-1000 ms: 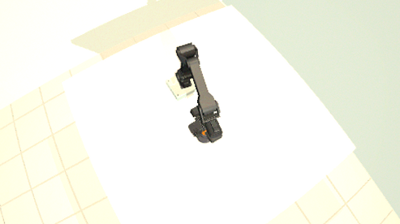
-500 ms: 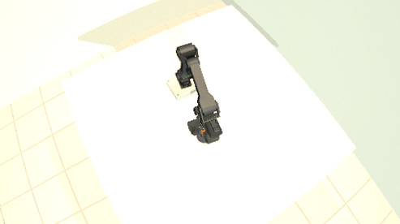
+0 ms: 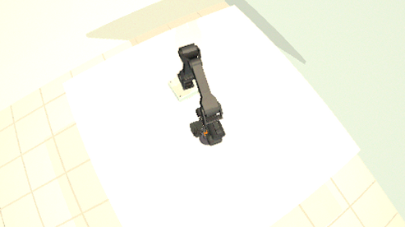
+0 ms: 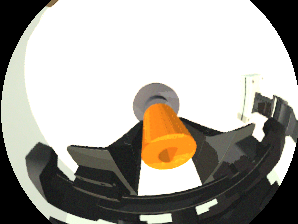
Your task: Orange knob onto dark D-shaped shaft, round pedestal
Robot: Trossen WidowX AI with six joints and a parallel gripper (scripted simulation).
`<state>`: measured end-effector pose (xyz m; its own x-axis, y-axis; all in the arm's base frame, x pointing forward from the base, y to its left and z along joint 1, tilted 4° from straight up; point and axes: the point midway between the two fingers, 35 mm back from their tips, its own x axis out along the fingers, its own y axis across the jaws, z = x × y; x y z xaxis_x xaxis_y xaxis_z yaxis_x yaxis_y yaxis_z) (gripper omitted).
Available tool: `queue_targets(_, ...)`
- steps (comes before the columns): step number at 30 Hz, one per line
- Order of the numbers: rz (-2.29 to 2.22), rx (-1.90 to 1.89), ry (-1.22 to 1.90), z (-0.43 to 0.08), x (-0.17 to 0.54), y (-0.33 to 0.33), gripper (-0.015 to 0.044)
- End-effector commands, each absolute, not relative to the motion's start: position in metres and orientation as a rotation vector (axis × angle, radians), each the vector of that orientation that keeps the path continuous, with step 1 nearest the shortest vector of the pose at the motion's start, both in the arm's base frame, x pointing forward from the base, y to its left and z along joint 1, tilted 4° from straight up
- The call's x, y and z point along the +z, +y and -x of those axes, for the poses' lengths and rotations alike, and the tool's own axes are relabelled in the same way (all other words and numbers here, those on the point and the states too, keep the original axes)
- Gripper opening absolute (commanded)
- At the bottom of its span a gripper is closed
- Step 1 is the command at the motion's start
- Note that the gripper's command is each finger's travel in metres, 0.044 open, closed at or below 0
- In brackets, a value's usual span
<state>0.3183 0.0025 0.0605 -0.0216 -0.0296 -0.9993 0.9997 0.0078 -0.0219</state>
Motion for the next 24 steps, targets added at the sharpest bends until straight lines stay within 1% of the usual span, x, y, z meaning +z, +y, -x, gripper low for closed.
queue_targets(1, -1.174, -1.237, 1.202, -0.3188, 0.0599, 0.0021, 0.0)
queue_targets(10, -1.181, -1.243, 1.197, -0.3191, 0.0653, 0.0024, 0.0)
queue_targets(16, -1.319, -1.381, 1.097, -0.3195, 0.0639, 0.0024, 0.0)
queue_targets(24, -1.326, -1.388, 1.091, -0.3184, 0.0609, 0.0022, 0.0)
